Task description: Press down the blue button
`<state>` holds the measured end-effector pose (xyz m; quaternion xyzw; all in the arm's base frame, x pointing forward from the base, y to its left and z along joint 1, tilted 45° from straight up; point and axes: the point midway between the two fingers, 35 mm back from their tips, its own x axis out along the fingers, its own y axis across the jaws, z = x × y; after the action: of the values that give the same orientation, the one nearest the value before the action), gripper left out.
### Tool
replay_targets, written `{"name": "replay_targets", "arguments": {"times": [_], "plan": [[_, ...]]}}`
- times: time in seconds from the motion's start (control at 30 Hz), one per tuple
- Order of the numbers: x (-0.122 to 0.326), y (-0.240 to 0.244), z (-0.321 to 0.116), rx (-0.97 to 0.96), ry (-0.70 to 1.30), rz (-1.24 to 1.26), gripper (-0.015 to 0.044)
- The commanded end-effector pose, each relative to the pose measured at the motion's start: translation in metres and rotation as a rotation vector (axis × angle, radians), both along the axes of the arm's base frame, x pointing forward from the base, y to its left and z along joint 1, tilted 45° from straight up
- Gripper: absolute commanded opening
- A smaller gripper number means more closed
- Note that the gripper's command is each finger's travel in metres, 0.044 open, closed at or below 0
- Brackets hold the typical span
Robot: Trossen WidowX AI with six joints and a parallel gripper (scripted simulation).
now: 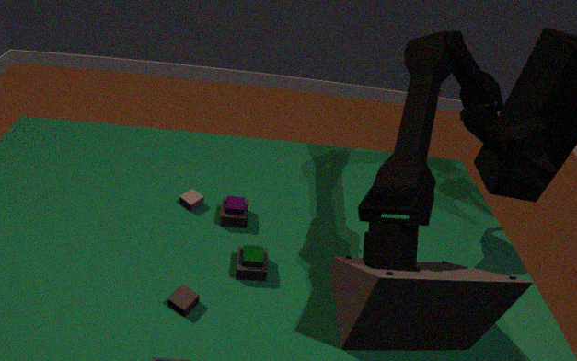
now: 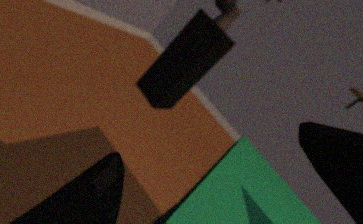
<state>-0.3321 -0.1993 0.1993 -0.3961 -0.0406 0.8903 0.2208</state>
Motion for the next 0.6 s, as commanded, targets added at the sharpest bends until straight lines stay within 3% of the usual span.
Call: {"name": "replay_targets", "arguments": {"times": [0.0, 0.2, 0.57], "plan": [[0.0, -0.001, 0.0, -0.002, 0.0, 0.004, 0.04], [0.025, -0.043, 0.014, -0.086, 0.003, 0.189, 0.04], [0.121, -0.142, 0.063, -0.291, 0.03, 0.76, 0.04]]}}
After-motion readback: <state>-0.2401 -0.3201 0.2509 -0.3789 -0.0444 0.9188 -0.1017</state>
